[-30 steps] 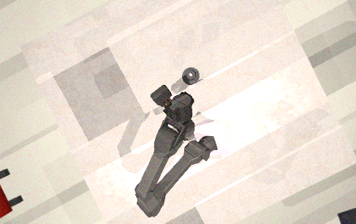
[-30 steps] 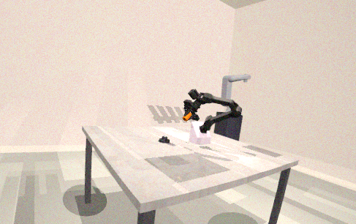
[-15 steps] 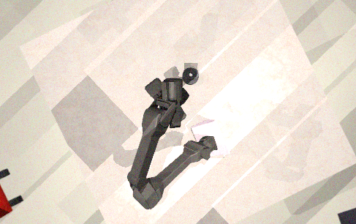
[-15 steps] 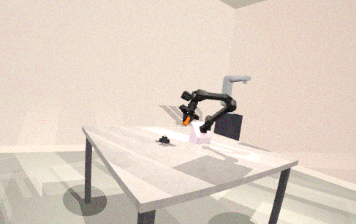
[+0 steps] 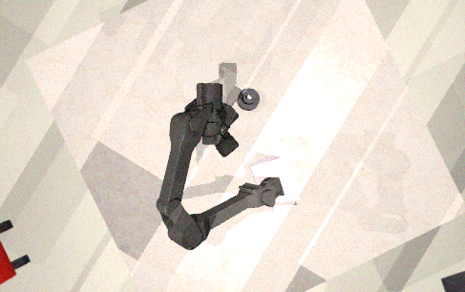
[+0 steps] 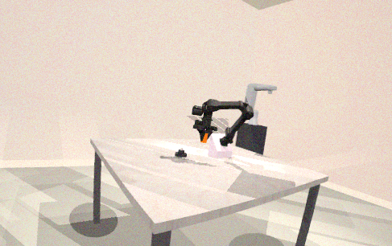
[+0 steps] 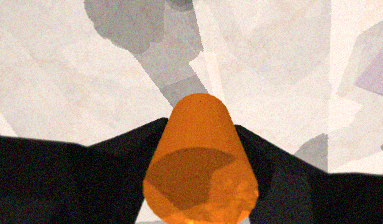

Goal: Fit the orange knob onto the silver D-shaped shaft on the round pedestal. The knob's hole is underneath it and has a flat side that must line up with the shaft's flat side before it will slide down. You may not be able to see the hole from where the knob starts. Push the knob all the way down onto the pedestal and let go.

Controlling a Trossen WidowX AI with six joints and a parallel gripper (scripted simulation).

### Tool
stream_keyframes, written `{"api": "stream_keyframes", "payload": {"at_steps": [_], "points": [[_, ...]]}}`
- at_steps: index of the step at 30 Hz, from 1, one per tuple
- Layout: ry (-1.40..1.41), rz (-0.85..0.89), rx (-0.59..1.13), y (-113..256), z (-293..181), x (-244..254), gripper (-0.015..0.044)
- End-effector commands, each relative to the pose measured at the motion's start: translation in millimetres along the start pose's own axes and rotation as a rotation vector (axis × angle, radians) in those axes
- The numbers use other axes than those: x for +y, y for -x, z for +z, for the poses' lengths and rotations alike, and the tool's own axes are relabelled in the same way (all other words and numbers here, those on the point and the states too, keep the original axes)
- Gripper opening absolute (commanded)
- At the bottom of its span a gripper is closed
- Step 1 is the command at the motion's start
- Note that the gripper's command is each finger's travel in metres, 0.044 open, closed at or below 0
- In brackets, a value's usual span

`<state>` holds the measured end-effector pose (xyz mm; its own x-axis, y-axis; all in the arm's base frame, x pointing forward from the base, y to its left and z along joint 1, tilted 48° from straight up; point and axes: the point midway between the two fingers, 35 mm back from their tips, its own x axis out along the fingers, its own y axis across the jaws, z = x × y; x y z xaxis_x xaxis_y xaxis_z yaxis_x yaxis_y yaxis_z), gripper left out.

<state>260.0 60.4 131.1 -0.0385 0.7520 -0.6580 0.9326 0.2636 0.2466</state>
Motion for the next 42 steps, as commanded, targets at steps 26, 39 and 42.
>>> {"api": "stream_keyframes", "payload": {"at_steps": [26, 39, 42], "points": [[0.013, -0.061, -0.009, -116.3, 10.8, 5.0, 0.0000], [0.014, -0.062, 0.000, -135.3, 11.4, 1.2, 0.0000], [0.016, -0.065, -0.004, -134.4, 11.8, 1.3, 0.0026]]}}
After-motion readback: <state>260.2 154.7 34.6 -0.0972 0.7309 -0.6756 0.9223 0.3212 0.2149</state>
